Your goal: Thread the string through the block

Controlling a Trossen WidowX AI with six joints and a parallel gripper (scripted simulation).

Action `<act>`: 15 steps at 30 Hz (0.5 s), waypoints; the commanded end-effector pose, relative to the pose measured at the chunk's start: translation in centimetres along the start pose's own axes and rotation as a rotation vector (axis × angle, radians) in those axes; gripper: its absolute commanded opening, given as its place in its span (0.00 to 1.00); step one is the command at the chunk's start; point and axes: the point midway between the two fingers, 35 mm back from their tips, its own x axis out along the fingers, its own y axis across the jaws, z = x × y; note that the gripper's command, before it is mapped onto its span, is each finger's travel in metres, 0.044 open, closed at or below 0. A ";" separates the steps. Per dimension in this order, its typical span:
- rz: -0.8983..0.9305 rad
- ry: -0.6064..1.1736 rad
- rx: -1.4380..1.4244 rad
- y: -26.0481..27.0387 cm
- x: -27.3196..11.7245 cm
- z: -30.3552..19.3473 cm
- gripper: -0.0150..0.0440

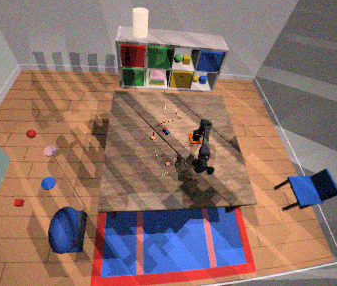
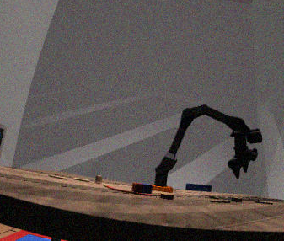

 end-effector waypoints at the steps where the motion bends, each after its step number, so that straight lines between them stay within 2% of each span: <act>1: -0.042 -0.061 -0.062 -5.5 -1.8 2.9 1.00; 8: -0.154 -0.145 -0.182 -17.5 -6.1 6.1 1.00; 15: -0.289 -0.158 -0.276 -29.6 -10.3 4.4 1.00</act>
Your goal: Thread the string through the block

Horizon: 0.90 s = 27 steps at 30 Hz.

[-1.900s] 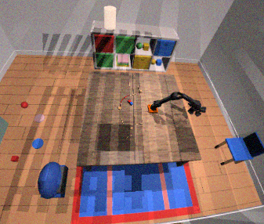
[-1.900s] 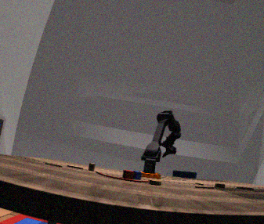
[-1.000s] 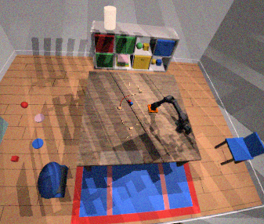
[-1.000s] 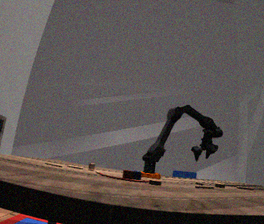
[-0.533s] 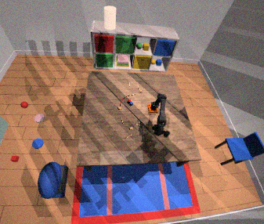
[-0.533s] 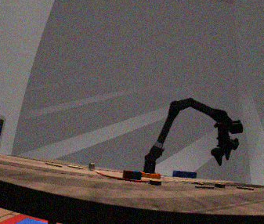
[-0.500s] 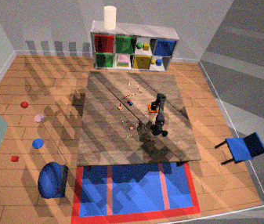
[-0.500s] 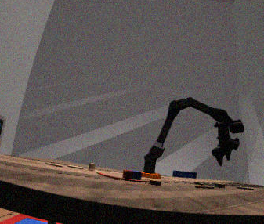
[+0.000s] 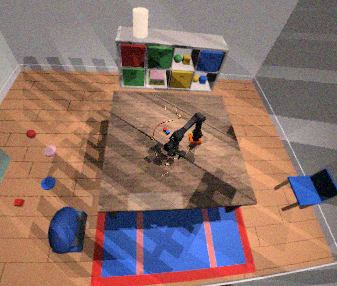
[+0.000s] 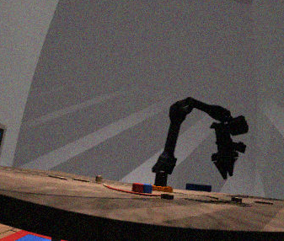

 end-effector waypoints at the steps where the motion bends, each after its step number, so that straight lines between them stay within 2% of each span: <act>1: -0.063 0.017 -0.051 -5.4 -0.9 -3.2 1.00; 9: -0.154 0.097 -0.177 -14.7 -3.2 -12.7 1.00; 17: -0.159 0.205 -0.316 -18.7 -4.9 -23.7 1.00; 27: -0.156 0.214 -0.326 -18.9 -5.0 -24.7 1.00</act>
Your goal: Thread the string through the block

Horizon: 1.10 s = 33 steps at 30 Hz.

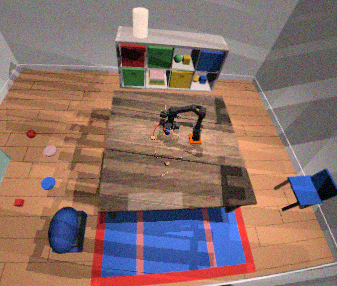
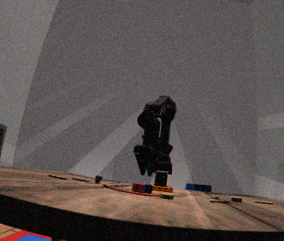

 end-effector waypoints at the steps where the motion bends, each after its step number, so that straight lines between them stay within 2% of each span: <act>1: 0.005 0.005 -0.005 0.2 0.1 -0.2 1.00; 5: 0.005 0.005 -0.005 0.0 0.0 -0.1 1.00; 13: 0.005 0.005 -0.005 0.0 0.0 -0.1 0.66; 21: 0.005 0.001 -0.003 0.1 0.1 0.0 0.66; 30: 0.005 0.001 -0.003 0.1 0.1 0.0 0.26; 33: 0.005 0.001 -0.003 0.1 0.1 0.0 0.25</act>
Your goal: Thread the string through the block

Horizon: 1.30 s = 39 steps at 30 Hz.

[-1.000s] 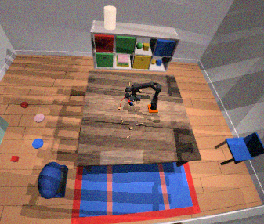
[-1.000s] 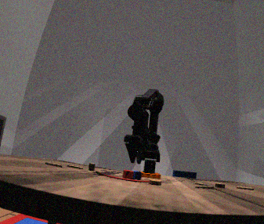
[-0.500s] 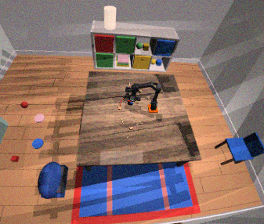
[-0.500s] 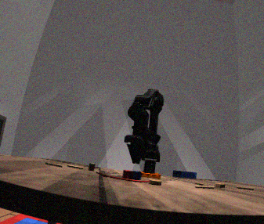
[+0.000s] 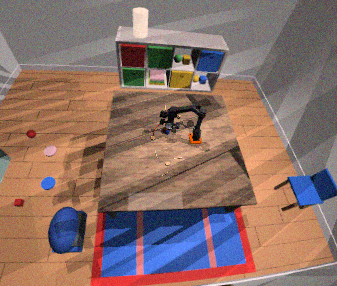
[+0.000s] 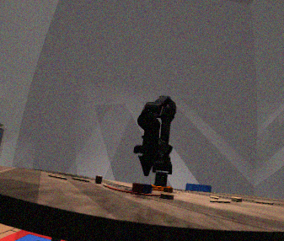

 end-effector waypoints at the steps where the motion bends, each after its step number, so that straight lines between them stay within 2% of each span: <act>1: 0.000 0.000 0.000 0.0 0.0 0.0 0.25; 14: 0.000 0.000 0.000 0.0 0.0 0.0 0.25; 23: 0.000 0.000 0.000 0.0 0.0 0.0 0.65; 24: 0.000 0.000 0.000 0.0 0.0 0.0 0.66; 25: 0.000 0.000 0.000 0.0 0.0 0.0 0.66; 27: 0.000 0.000 0.060 -0.2 0.0 0.1 0.58; 34: -0.002 0.000 0.695 -2.3 -0.2 0.7 0.26; 39: -0.004 -0.001 1.161 -3.9 -0.3 1.2 0.25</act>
